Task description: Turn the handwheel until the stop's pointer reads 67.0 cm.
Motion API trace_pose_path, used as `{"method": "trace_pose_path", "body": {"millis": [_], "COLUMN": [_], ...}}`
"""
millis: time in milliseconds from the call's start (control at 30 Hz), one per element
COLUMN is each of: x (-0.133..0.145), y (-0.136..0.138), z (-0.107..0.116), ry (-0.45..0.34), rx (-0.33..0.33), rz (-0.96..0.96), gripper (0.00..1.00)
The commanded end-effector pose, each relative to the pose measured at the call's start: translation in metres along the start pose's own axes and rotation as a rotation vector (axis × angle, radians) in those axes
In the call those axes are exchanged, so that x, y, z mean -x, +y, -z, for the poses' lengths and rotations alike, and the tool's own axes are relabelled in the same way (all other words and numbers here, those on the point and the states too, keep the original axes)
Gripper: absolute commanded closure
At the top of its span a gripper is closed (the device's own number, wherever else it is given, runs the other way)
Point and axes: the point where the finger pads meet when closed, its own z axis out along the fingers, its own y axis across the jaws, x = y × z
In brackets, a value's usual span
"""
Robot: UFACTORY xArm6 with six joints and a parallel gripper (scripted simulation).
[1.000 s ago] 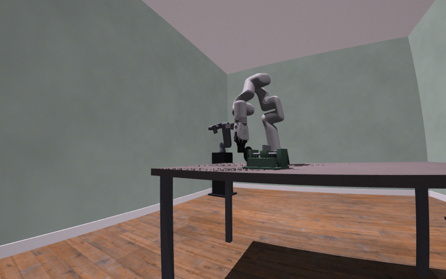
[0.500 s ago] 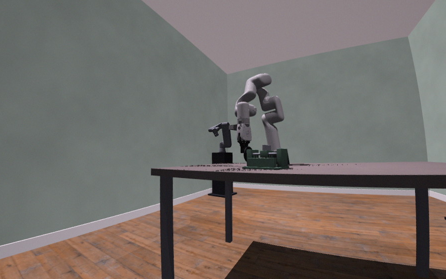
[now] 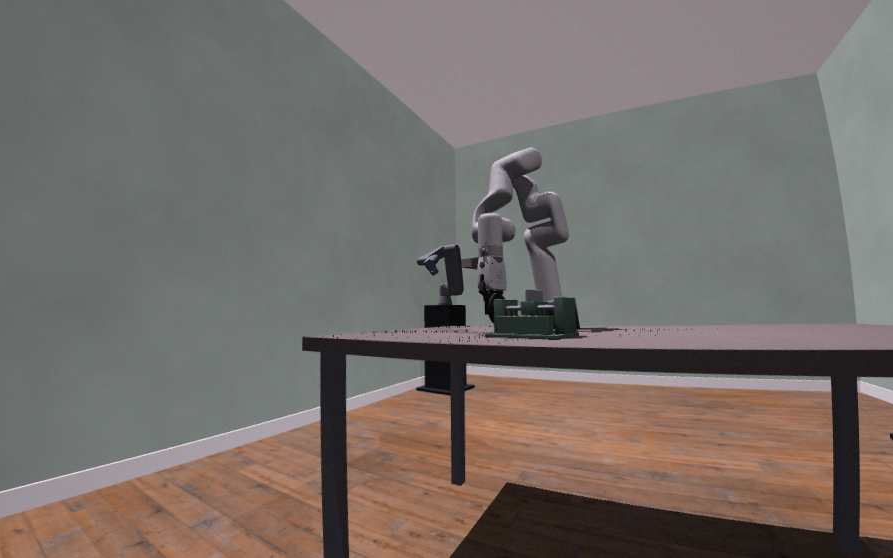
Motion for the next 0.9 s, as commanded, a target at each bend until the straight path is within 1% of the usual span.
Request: {"method": "trace_pose_path", "body": {"millis": [0, 200, 300, 567, 767, 867], "x": [0.000, 0.000, 0.000, 0.000, 0.000, 0.000], "y": [0.000, -0.004, -0.005, -0.017, -0.030, -0.032], "z": [-0.006, -0.018, -0.020, -0.031, -0.035, -0.035], "ry": [0.001, 0.001, 0.001, 0.001, 0.001, 0.001], "rx": [-0.001, -0.001, -0.001, -0.001, -0.001, -0.001], "rz": [0.000, 0.000, 0.000, 0.000, 0.000, 0.000], "gripper": [0.94, 0.94, 0.94, 0.94, 0.94, 0.94]}}
